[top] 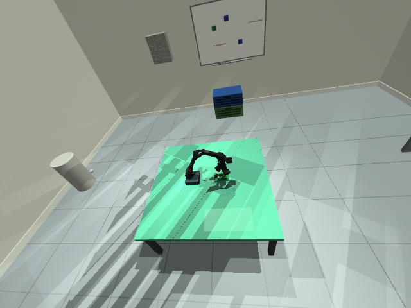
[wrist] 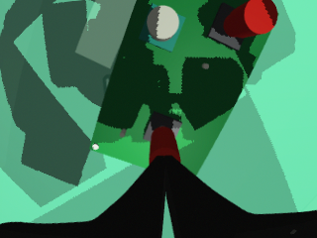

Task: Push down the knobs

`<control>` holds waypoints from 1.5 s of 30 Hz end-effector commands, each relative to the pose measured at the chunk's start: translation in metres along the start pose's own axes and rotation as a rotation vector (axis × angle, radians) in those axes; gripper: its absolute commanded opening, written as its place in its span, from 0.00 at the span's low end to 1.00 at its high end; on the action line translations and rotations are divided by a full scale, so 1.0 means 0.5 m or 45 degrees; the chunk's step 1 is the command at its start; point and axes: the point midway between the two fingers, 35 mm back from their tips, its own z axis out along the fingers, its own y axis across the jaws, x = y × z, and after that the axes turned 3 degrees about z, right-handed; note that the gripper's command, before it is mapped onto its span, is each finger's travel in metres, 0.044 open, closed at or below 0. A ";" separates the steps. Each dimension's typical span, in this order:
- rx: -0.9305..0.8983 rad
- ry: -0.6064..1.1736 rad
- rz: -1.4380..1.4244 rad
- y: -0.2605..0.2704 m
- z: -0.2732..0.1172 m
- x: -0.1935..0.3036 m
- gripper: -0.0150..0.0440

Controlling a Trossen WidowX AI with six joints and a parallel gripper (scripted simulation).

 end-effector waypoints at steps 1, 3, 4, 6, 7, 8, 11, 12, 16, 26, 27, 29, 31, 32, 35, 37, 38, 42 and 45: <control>0.006 -0.008 0.007 0.001 0.021 0.002 0.25; 0.006 -0.008 0.007 0.001 0.023 0.002 0.25; 0.006 -0.008 0.007 0.001 0.024 0.002 0.25; 0.006 -0.008 0.007 0.001 0.026 0.002 0.25; 0.006 -0.008 0.007 0.001 0.026 0.002 0.25; 0.006 -0.008 0.007 0.001 0.026 0.002 0.25; 0.006 -0.008 0.007 0.001 0.026 0.002 0.25; 0.006 -0.008 0.007 0.001 0.026 0.002 0.25; 0.006 -0.008 0.007 0.001 0.026 0.002 0.25; 0.006 -0.008 0.007 0.001 0.030 0.002 0.25; 0.006 -0.008 0.007 0.001 0.030 0.002 0.25; 0.006 -0.008 0.007 0.001 0.030 0.002 0.25; 0.006 -0.008 0.007 0.001 0.031 0.002 0.25; 0.006 -0.008 0.007 0.000 0.032 0.002 0.25; 0.006 -0.008 0.007 0.000 0.035 0.002 0.25; 0.006 -0.008 0.007 0.000 0.035 0.002 0.25; 0.006 -0.008 0.007 0.000 0.035 0.002 0.25; 0.006 -0.008 0.007 0.000 0.035 0.002 0.25; 0.006 -0.008 0.007 0.000 0.035 0.002 0.25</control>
